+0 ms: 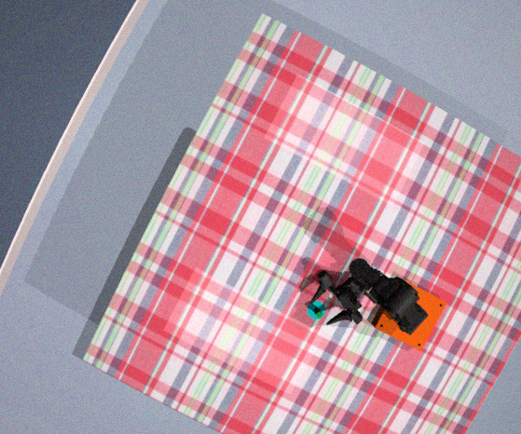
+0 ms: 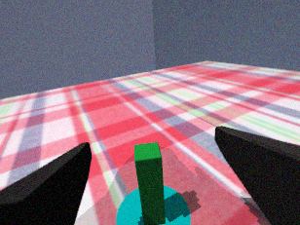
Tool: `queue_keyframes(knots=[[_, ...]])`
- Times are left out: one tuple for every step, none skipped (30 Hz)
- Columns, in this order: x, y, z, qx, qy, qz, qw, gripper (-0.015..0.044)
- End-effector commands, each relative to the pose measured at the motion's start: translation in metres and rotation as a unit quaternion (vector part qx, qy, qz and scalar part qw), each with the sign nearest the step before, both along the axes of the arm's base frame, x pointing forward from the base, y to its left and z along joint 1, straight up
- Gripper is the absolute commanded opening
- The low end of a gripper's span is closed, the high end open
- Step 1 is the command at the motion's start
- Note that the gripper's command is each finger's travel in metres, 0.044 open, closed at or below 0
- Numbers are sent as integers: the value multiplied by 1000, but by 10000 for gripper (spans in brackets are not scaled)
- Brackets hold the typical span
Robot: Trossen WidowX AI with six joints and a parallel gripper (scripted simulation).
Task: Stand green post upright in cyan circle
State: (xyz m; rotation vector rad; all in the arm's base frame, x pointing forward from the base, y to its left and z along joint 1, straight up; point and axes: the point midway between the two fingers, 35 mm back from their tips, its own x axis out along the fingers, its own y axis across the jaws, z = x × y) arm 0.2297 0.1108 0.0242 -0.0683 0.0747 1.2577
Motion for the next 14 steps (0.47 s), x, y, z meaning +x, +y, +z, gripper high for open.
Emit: queue_keyframes(knots=[[3, 0, 12, 0, -2, 1, 1000, 400], [3, 0, 15, 0, -2, 1, 1000, 400], [3, 0, 17, 0, -2, 1, 1000, 400], [4, 0, 20, 0, -2, 1, 1000, 400], [4, 0, 23, 0, -2, 1, 1000, 400], [4, 0, 26, 0, -2, 1, 1000, 400], [4, 0, 29, 0, -2, 1, 1000, 400], [4, 0, 32, 0, -2, 1, 1000, 400], [4, 0, 34, 0, -2, 1, 1000, 400], [4, 0, 37, 0, -2, 1, 1000, 400], [4, 0, 40, 0, -2, 1, 1000, 400], [3, 0, 43, 0, -2, 1, 1000, 400], [3, 0, 46, 0, -2, 1, 1000, 400], [3, 0, 49, 0, -2, 1, 1000, 400]])
